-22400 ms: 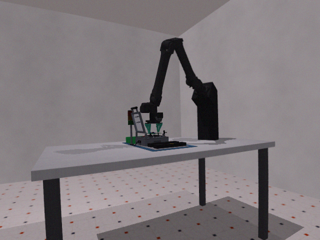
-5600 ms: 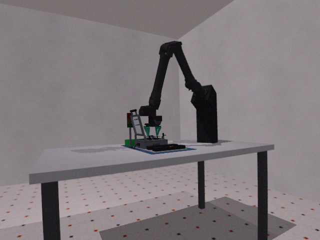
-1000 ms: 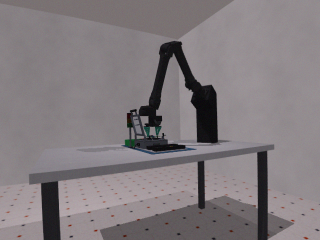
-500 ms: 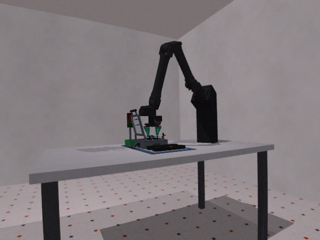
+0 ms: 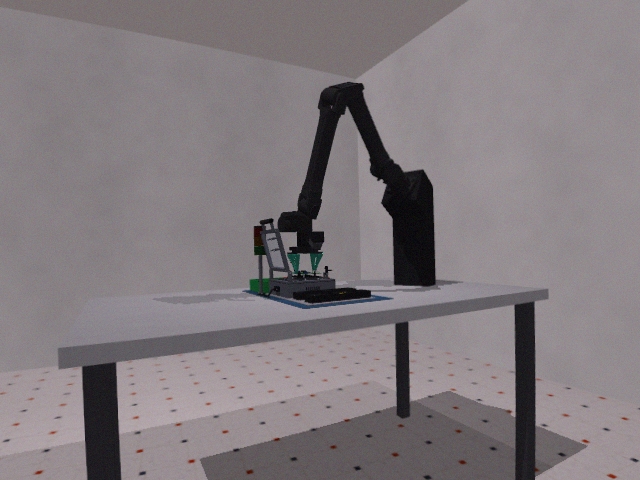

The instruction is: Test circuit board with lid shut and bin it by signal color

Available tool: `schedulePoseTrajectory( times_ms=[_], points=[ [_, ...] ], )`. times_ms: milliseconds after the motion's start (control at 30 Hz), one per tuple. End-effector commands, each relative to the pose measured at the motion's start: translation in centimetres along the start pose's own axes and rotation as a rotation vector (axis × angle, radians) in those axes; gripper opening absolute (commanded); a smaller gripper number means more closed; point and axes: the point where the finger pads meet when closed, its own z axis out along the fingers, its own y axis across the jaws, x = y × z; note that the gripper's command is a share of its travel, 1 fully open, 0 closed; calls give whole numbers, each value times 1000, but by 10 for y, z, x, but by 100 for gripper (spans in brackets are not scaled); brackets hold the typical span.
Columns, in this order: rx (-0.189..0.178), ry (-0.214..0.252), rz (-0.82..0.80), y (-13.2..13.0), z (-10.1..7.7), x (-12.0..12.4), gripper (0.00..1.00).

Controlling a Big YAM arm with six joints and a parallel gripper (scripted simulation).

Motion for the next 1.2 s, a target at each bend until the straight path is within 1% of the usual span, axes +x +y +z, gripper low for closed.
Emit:
schedulePoseTrajectory(
  times_ms=[0,1067,1100,1167],
  points=[
    [6,-12,-4,-5,8,-8,72],
    [4,-13,-4,-5,9,-8,72],
    [16,-14,-11,-9,3,-10,72],
    [22,-18,-16,-11,-1,-13,72]
  ],
)
